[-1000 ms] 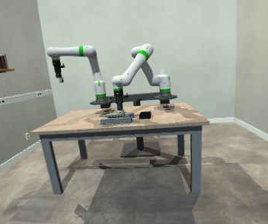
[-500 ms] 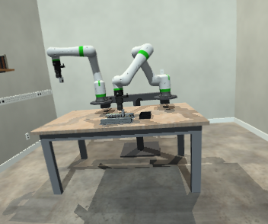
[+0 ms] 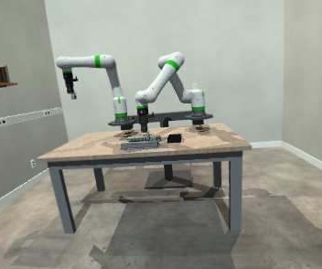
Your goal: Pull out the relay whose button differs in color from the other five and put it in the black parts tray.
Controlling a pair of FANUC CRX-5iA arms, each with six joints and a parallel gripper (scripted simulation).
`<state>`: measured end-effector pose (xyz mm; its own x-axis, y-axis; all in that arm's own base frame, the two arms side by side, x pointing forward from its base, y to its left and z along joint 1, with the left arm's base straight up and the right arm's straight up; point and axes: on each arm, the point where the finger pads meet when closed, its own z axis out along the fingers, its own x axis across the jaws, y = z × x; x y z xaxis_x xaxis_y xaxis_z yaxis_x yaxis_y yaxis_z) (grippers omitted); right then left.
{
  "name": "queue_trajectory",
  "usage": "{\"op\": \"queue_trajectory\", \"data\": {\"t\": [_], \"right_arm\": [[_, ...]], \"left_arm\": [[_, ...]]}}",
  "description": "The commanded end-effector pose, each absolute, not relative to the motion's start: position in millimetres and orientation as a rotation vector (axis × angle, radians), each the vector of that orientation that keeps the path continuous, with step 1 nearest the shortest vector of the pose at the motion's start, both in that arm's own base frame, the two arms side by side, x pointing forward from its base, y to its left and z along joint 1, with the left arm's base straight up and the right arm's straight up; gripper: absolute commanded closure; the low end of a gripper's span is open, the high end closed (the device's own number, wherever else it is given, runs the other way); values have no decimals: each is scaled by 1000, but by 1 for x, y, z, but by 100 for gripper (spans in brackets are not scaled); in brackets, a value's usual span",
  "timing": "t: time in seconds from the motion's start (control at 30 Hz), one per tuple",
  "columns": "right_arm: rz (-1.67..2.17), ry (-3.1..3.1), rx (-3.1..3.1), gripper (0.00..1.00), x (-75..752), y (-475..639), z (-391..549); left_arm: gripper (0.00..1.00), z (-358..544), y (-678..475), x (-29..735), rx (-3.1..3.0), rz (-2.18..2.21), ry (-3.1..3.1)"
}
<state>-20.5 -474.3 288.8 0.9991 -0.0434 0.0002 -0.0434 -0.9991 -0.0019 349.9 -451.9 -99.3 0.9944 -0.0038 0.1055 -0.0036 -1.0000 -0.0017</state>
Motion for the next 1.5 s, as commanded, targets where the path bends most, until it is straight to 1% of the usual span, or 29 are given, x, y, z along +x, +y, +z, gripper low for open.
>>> {"op": "queue_trajectory", "data": {"t": [0.0,1.47], "right_arm": [[0,68,-3141,0,-21,-475,290],[0,68,-3141,0,-21,-475,290]], "left_arm": [[100,-98,-453,350,-3137,-166,5],[100,-98,-453,353,-3141,-37,5]]}}
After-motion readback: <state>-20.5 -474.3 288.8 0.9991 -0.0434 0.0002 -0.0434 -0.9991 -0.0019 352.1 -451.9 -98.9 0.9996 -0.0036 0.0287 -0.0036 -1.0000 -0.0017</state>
